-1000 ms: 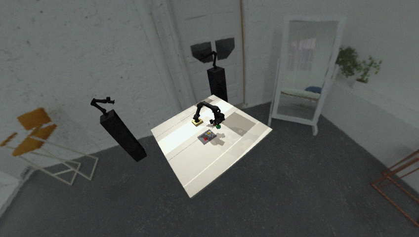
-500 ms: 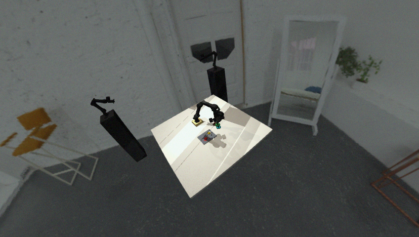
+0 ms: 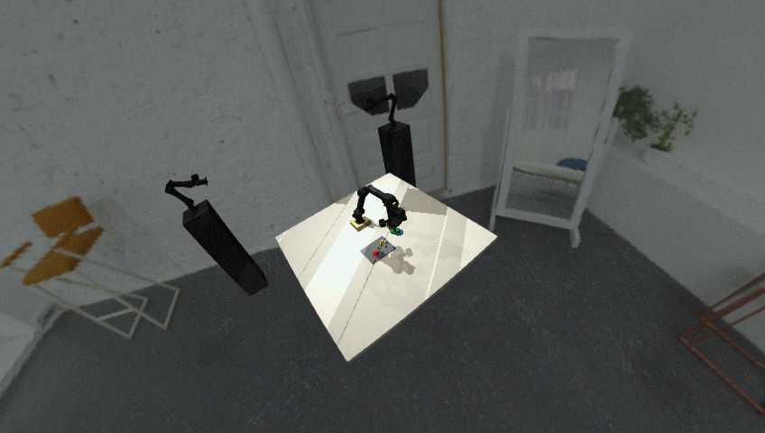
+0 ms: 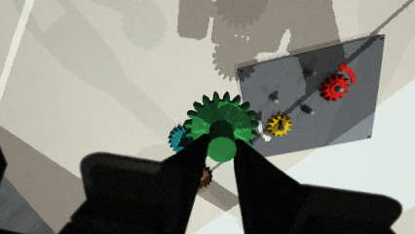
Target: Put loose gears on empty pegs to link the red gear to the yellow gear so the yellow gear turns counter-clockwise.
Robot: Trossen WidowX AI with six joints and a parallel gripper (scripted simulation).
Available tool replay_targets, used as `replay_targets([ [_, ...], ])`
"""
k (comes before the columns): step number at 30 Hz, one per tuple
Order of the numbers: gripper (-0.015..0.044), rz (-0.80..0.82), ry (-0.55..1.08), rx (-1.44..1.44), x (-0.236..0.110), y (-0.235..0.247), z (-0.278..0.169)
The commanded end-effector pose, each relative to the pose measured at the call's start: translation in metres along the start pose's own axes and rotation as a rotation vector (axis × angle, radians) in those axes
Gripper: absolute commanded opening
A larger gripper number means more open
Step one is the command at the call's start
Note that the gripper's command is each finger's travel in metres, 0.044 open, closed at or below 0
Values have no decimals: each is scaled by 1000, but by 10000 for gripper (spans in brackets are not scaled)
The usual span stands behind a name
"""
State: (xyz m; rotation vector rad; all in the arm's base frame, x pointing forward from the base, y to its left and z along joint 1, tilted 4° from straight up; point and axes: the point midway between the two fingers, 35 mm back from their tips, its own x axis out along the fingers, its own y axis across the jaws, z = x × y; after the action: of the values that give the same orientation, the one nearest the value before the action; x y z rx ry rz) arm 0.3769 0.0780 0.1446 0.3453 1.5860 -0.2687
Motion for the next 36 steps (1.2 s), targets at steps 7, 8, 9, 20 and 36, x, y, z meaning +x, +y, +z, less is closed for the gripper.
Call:
replay_targets([
  [7,0,-1,-8,-2,7,-20,6],
  [8,0,-2,-8,-1,8,-22,6],
  [9,0,-2,-8,-1,9,-24,6],
  [20,0,-3,-8,2,19,-45,10],
  [36,0,-5,-8,6,35,-76,12],
])
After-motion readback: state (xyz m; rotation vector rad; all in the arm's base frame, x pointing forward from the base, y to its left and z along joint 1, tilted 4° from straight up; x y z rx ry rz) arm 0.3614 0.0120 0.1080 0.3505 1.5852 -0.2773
